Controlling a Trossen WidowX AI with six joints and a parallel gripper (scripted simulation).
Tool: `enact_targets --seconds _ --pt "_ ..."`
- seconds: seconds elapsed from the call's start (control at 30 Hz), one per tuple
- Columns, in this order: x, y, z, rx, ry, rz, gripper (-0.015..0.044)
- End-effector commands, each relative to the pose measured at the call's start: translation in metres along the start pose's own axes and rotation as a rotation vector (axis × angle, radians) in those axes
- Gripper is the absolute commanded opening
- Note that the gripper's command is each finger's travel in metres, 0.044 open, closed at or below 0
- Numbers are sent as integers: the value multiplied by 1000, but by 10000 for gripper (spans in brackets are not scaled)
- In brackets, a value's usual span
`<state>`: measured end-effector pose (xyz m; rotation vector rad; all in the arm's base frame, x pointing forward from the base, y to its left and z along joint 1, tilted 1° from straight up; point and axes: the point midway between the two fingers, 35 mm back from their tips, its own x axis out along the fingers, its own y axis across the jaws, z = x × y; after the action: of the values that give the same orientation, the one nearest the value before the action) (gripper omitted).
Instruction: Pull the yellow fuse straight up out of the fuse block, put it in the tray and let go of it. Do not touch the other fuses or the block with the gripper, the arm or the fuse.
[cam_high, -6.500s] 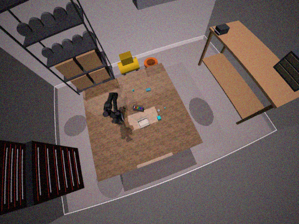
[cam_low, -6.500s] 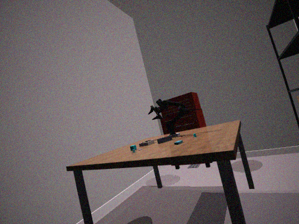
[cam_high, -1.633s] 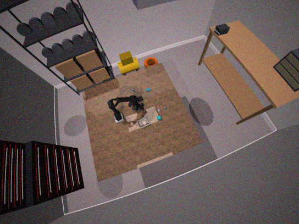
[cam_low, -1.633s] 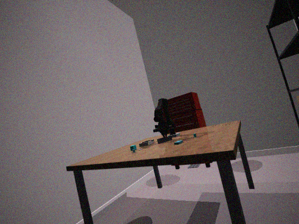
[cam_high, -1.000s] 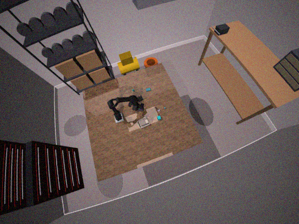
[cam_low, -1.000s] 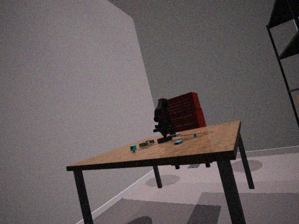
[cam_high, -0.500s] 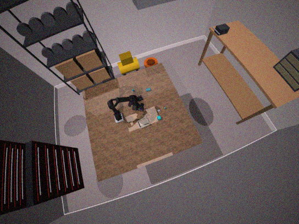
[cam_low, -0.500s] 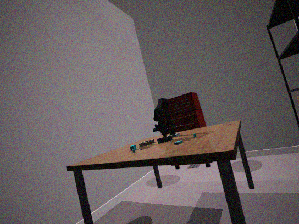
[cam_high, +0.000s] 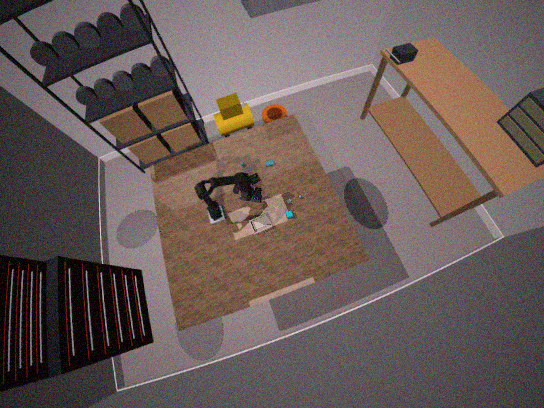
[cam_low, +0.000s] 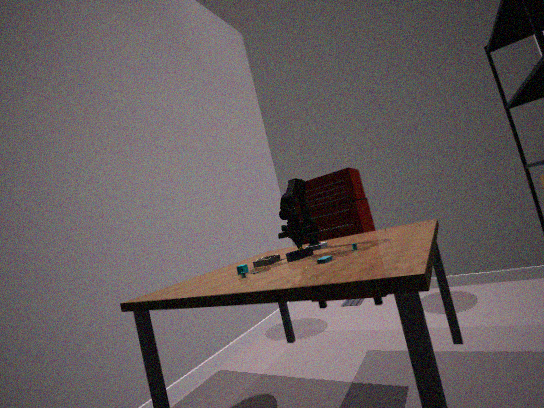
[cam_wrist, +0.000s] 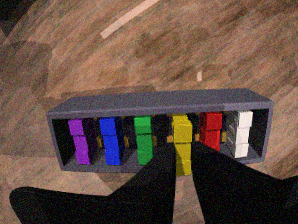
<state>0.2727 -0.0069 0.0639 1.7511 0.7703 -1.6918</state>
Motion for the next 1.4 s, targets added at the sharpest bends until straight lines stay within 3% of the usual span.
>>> enact_targets --seconds 0.0,1.37 --pt "-3 1 0 0 -1 3 0" --pt "-23 0 1 1 -3 4 0"
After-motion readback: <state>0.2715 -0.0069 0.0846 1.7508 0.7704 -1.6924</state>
